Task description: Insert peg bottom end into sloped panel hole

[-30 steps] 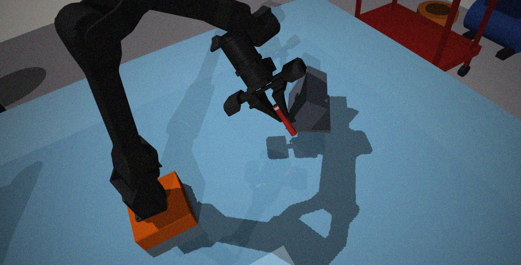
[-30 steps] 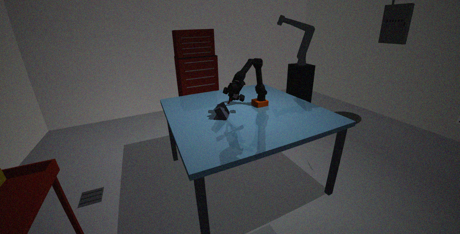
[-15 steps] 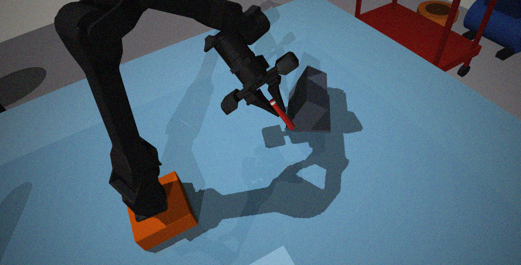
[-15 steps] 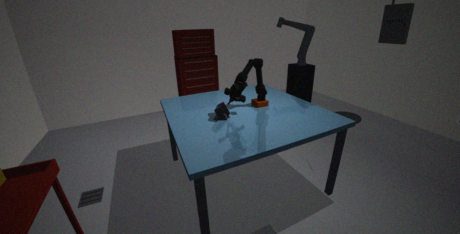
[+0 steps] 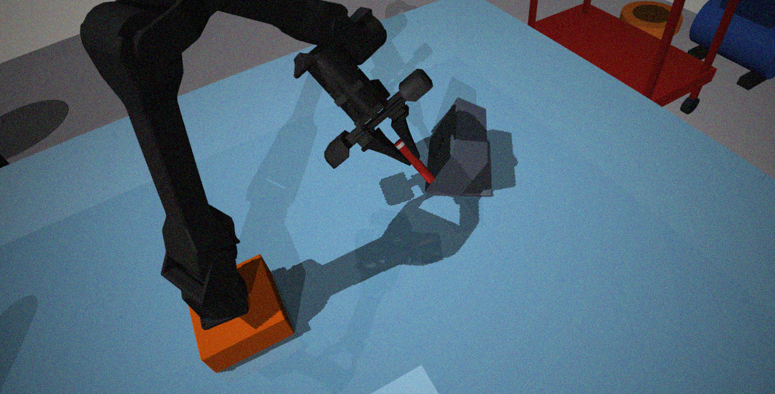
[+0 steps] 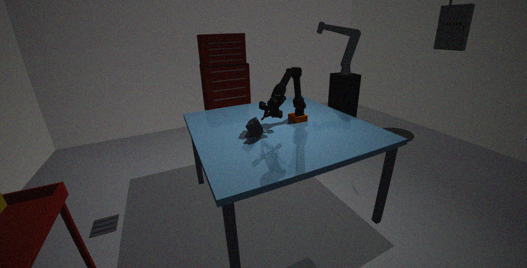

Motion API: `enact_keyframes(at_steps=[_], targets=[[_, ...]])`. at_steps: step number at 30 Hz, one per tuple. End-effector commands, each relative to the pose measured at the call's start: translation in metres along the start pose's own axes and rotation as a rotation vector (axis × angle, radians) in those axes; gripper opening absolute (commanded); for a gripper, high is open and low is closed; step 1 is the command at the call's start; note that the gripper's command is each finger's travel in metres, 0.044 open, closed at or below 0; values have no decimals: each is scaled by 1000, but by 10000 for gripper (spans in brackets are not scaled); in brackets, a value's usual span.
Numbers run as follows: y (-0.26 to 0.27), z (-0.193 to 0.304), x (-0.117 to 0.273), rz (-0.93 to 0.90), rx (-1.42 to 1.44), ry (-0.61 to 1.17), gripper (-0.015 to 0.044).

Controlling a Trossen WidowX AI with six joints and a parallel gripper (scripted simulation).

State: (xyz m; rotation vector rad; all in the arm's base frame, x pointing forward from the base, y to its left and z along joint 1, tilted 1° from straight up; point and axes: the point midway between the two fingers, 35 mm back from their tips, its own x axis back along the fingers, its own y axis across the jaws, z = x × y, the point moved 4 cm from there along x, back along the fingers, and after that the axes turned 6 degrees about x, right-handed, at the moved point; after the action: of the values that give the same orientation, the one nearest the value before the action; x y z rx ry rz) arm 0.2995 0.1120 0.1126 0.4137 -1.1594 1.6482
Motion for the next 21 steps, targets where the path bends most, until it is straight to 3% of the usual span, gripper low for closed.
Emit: enact_keyframes(at_steps=[1, 21], targets=[[3, -5, 2, 24, 33, 8, 0], [11, -25, 19, 126, 121, 15, 0]])
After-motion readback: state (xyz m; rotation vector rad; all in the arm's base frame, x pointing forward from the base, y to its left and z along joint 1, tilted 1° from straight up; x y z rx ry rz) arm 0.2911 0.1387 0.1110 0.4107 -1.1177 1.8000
